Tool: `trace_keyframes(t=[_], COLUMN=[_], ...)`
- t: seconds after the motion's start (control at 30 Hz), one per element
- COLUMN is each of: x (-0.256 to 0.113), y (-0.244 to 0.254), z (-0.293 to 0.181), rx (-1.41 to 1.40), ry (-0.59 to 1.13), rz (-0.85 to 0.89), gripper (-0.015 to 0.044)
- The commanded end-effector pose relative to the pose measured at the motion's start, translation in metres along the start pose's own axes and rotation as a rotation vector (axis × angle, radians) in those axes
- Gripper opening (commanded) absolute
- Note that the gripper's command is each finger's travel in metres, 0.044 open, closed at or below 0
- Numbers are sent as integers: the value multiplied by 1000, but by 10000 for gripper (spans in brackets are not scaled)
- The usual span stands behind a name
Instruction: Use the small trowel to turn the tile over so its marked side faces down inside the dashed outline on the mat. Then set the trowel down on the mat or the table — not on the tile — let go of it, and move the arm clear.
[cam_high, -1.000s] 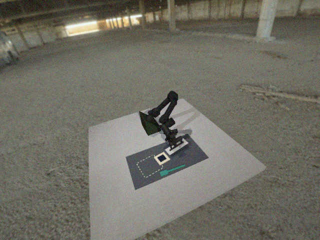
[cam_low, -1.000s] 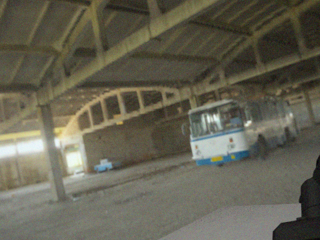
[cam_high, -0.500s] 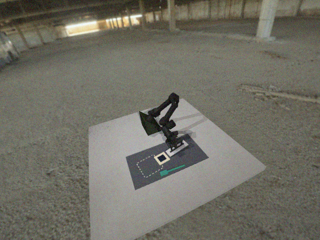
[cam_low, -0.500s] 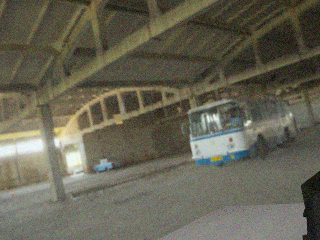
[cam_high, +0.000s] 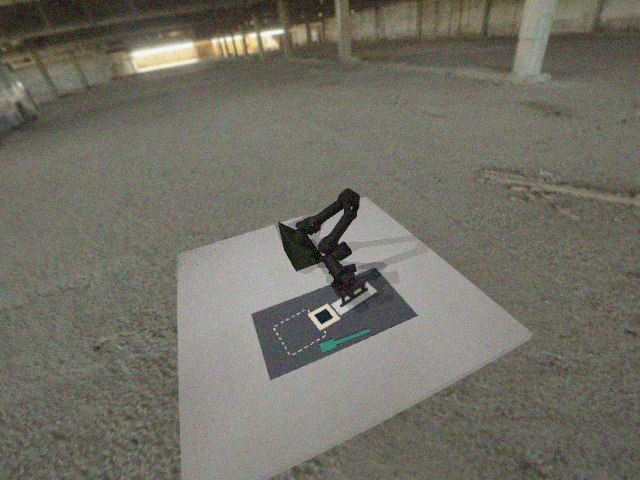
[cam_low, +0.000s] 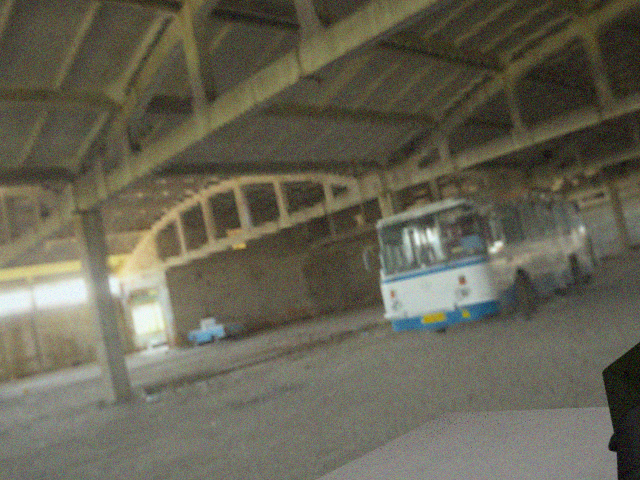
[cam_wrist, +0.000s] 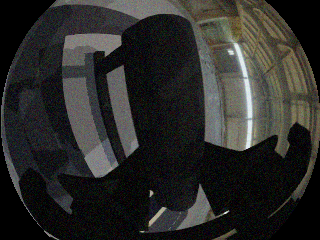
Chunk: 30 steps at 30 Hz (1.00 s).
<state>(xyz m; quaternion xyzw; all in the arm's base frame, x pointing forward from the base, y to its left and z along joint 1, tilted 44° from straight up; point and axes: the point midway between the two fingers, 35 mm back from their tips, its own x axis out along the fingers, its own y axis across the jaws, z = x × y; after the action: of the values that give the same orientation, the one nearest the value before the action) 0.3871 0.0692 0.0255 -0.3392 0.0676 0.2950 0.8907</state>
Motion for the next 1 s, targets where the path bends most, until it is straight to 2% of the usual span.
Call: trace_keyframes(t=[0.0, 0.97], x=[0, -4], y=[-2, -6], z=[-8, -47], rx=[4, -9], ry=[4, 15], rz=[-4, -4], gripper=[0, 0])
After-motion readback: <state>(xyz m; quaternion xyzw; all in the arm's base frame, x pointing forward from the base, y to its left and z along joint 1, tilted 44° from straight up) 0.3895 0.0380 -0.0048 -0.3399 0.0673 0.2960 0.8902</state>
